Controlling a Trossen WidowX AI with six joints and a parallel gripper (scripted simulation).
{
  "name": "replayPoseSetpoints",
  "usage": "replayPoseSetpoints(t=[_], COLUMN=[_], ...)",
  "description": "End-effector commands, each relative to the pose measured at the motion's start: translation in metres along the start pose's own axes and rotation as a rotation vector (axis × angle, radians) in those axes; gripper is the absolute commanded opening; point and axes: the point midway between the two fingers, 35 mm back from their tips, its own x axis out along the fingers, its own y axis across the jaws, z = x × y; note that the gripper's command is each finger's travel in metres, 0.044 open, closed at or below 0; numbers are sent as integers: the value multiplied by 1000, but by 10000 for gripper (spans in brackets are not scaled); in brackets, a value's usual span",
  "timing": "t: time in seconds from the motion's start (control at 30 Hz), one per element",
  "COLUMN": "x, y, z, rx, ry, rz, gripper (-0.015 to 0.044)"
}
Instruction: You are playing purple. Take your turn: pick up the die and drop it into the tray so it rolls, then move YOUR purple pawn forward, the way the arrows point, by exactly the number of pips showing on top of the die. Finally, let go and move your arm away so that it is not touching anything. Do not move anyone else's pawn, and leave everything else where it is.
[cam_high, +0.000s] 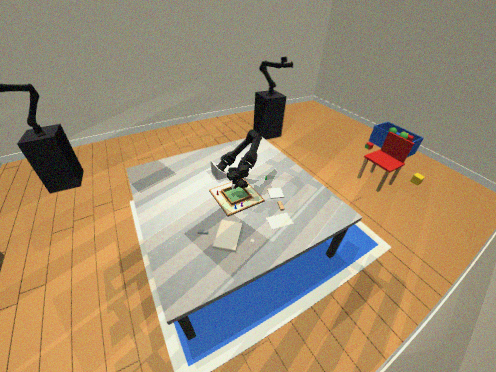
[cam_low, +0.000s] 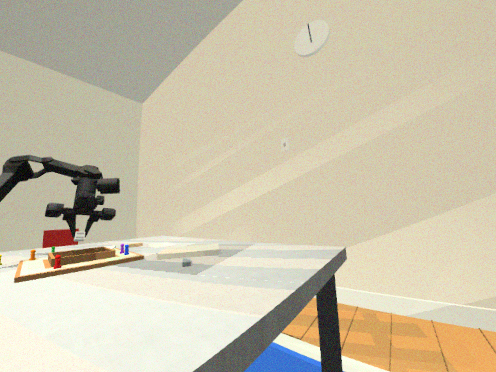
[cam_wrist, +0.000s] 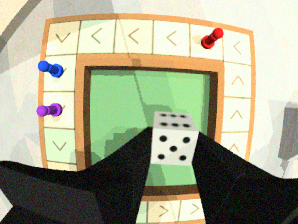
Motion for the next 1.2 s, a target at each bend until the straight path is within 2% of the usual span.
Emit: replayPoseSetpoints(t=[0.0,0.43,0.53,0.73,1.17], x=[3,3,1,-43,-42], y=[-3,-2,-1,4,3], z=[1,0,-1,-14,-14], rx=[11,50,51,51,51], ry=[-126,-526,-531,-531,-531], rz=[-14,87,90,90,90], gripper=[0,0,0,0,0])
